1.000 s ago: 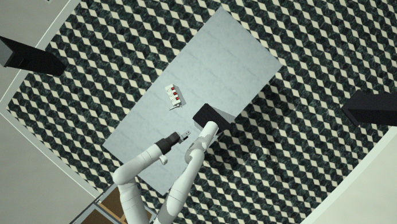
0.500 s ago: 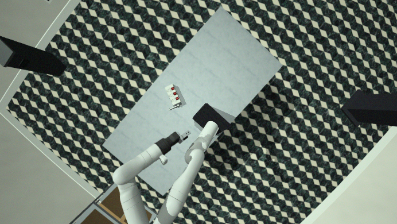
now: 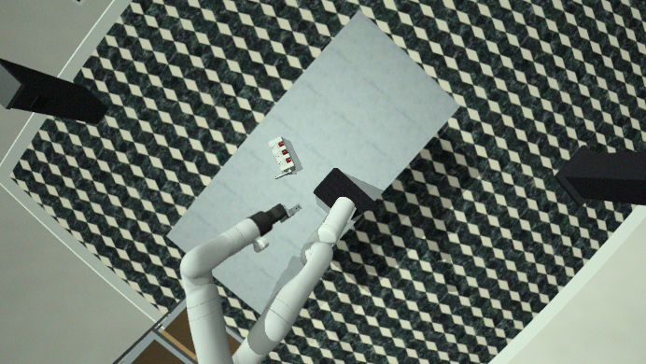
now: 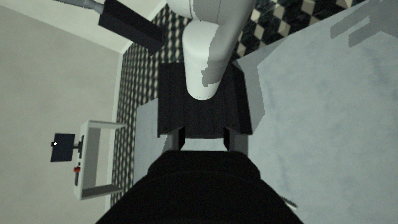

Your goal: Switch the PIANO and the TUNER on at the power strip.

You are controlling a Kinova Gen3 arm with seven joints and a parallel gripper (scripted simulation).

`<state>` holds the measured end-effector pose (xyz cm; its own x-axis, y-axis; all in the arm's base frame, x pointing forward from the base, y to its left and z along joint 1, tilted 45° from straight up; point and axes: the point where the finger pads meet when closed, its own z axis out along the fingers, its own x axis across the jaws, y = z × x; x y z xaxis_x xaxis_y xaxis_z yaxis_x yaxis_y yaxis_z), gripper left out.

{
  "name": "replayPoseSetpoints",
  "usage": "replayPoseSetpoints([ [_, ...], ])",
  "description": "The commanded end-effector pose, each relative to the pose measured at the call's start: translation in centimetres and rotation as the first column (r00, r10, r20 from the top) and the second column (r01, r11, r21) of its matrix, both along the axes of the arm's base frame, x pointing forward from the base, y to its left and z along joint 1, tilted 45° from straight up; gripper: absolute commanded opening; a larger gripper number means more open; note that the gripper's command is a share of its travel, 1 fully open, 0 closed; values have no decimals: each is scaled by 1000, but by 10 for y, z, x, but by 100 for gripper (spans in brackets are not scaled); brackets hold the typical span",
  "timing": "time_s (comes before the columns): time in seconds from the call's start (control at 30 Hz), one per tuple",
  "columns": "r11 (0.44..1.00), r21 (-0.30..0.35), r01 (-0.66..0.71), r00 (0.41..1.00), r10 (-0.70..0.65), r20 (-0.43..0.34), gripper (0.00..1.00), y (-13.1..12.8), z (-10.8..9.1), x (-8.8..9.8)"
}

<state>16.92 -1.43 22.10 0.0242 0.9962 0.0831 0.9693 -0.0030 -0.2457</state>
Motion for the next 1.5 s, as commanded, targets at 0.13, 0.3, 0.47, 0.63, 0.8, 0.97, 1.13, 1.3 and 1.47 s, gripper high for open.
replayPoseSetpoints([
  [0.13,946,115,303,950,-291,-110,100,41,-43,50],
  [0.3,784,152,601,793,-563,-233,100,71,-84,104],
  [0.47,690,142,710,696,-658,-287,100,79,-103,126],
  [0.63,413,60,909,400,-822,-404,100,89,-155,175],
  [0.8,154,-61,986,108,-879,-465,100,87,-206,209],
  [0.97,72,-106,992,13,-880,-474,100,85,-223,218],
  [1.13,72,-106,992,13,-880,-474,100,85,-223,218],
  [1.3,72,-106,992,13,-880,-474,100,85,-223,218],
  [1.47,37,-126,991,-28,-879,-476,100,84,-231,221],
])
